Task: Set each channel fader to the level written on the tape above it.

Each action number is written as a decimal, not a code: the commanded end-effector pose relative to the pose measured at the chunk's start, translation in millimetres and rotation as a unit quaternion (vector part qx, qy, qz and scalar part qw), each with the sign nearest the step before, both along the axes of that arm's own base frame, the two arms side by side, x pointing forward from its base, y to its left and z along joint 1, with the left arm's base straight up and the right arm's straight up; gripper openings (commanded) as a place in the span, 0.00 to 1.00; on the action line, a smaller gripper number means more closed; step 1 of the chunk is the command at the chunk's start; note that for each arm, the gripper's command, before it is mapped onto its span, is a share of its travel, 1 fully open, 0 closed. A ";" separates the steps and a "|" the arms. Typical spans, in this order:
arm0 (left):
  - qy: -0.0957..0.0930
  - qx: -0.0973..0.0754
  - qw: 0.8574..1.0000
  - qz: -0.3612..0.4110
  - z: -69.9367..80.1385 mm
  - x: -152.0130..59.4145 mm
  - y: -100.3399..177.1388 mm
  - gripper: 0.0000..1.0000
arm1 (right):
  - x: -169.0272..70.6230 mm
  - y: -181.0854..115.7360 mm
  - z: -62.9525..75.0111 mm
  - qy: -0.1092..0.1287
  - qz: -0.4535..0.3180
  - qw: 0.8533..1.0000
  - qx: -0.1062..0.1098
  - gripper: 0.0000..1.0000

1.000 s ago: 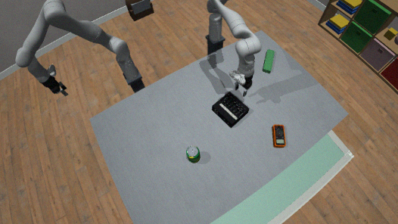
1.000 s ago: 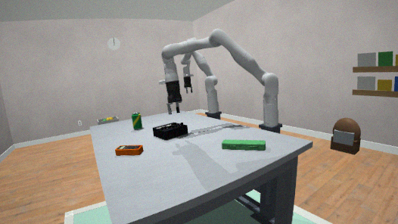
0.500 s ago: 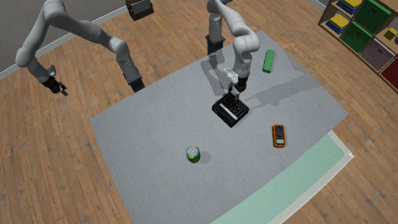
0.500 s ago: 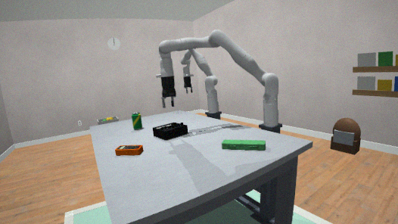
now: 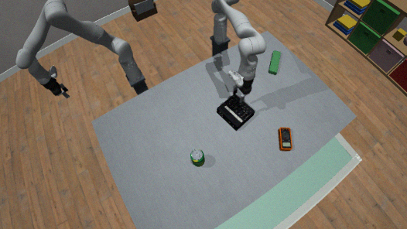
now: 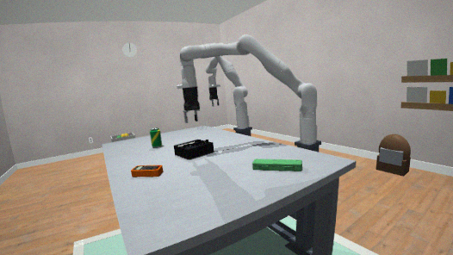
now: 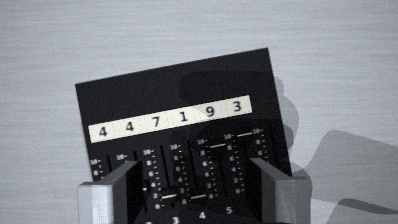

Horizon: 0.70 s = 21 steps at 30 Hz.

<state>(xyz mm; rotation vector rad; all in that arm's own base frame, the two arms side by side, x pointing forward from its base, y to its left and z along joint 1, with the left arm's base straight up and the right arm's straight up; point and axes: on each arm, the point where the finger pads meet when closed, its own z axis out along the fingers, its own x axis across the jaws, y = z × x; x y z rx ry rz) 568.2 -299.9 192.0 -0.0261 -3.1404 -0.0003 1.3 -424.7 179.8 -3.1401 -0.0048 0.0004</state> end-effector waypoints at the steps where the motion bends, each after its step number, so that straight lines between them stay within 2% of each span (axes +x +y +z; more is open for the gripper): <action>1: -0.001 0.000 1.000 0.000 1.3 0.3 -0.1 1.00 | 0.0 -0.4 0.6 0.000 0.000 1.000 -0.001 1.00; 21: 0.000 0.001 0.999 -0.048 -2.1 -1.6 0.7 1.00 | 0.0 -0.4 0.6 0.000 0.000 1.000 -0.001 1.00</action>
